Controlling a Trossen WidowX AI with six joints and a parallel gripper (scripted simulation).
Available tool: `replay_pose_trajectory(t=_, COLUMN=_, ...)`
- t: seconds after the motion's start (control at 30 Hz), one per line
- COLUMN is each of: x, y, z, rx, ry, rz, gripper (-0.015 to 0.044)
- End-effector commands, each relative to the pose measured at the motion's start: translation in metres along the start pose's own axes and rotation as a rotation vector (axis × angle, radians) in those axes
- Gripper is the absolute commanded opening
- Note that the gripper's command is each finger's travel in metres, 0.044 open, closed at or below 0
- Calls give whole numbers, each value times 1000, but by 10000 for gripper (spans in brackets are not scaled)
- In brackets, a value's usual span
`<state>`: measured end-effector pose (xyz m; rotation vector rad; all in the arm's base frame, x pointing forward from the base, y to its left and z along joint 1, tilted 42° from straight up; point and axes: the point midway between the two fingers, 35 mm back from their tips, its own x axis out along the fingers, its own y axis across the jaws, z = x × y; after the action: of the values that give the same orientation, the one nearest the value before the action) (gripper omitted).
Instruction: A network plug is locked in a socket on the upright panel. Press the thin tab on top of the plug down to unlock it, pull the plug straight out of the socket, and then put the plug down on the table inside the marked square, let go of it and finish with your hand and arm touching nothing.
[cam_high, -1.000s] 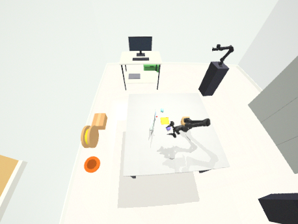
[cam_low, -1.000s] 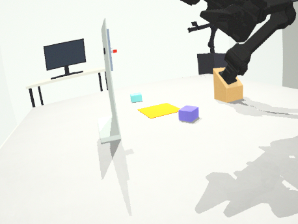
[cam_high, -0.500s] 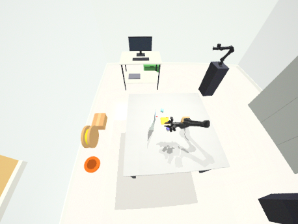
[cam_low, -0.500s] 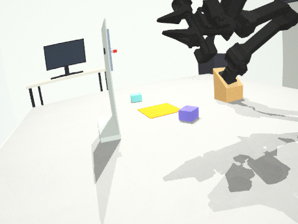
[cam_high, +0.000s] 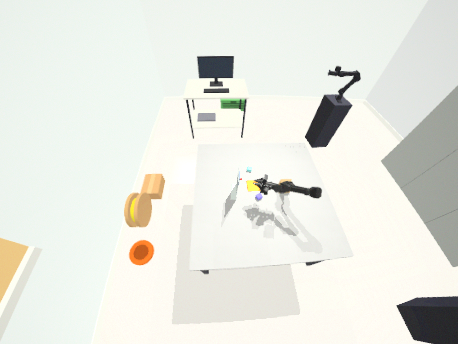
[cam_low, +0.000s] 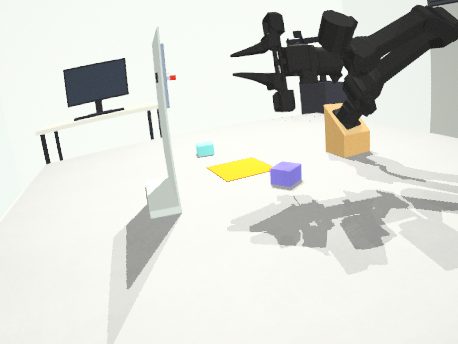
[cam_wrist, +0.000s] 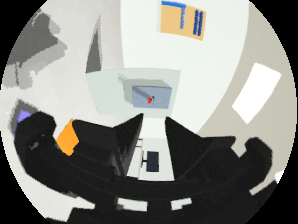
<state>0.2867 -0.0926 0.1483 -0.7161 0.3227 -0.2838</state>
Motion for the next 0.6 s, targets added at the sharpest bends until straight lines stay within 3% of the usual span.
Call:
replay_pose_trajectory(t=0.0, x=-4, y=6, z=-25, rx=-90, ry=60, rz=-9, gripper=156)
replay_pose_trajectory(t=0.57, x=20, y=4, z=-18, rx=-93, ry=62, rz=-10, gripper=156)
